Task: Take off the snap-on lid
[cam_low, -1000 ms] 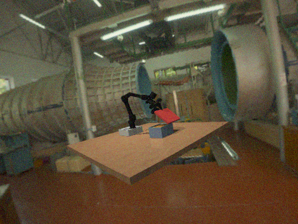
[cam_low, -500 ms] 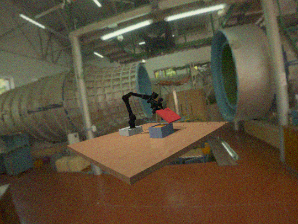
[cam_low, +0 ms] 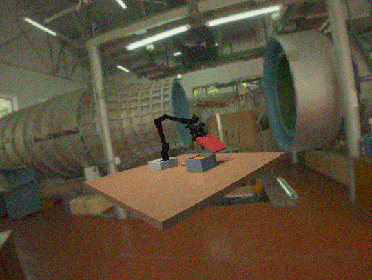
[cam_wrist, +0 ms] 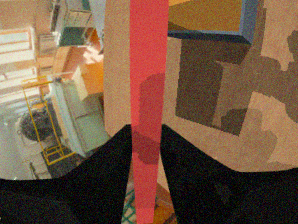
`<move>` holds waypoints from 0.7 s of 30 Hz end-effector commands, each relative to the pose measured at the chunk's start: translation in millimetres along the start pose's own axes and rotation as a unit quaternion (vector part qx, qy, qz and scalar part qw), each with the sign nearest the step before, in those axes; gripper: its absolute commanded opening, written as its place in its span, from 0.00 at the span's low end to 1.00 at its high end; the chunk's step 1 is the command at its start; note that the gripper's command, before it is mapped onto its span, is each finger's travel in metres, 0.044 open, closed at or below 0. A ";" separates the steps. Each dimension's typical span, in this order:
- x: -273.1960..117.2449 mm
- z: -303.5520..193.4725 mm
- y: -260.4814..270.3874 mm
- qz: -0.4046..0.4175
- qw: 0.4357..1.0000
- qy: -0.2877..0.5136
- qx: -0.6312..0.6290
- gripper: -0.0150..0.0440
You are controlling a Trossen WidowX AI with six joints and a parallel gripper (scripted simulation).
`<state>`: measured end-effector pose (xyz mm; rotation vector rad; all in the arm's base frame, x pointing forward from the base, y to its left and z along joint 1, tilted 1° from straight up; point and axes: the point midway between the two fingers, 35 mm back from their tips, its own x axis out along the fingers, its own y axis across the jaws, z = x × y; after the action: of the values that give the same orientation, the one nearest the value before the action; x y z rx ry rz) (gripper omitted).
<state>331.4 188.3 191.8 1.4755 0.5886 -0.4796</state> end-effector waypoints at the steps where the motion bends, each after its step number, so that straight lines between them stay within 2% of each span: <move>1: -3.4 -6.8 5.4 0.009 1.000 0.000 0.005 0.25; 21: -8.0 -46.3 2.1 0.008 1.000 0.001 0.007 0.25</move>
<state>322.6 229.1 192.0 1.4784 0.5905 -0.4794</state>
